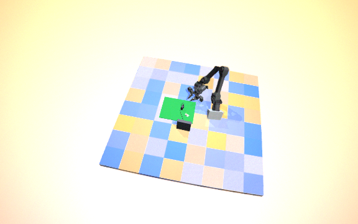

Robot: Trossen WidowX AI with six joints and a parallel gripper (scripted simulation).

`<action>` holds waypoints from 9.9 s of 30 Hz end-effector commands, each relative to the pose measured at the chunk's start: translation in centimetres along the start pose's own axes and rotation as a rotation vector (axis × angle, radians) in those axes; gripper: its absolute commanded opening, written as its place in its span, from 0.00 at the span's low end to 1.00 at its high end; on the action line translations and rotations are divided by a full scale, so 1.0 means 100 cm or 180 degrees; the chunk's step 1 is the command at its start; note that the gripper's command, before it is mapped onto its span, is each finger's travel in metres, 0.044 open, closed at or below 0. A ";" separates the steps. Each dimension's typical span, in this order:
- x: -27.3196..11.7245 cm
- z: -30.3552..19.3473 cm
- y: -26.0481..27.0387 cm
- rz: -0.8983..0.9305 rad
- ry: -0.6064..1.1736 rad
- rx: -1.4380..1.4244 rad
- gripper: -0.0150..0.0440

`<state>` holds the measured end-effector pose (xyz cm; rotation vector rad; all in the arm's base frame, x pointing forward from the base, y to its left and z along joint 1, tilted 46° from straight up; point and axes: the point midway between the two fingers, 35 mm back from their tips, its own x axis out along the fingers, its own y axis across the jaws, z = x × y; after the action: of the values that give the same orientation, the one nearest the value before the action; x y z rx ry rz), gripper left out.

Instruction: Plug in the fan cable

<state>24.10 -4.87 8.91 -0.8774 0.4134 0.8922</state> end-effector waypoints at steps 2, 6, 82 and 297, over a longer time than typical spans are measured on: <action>-0.014 0.008 -0.001 -0.0024 -0.0010 -0.0021 0.49; -0.024 0.014 0.001 -0.0031 -0.0014 -0.0021 0.49; -0.007 0.041 0.039 0.0986 0.3664 0.1074 1.00; 0.133 0.032 0.079 -0.2784 0.3572 0.3342 0.25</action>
<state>25.32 7.34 -1.15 -0.3667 1.1879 -0.7173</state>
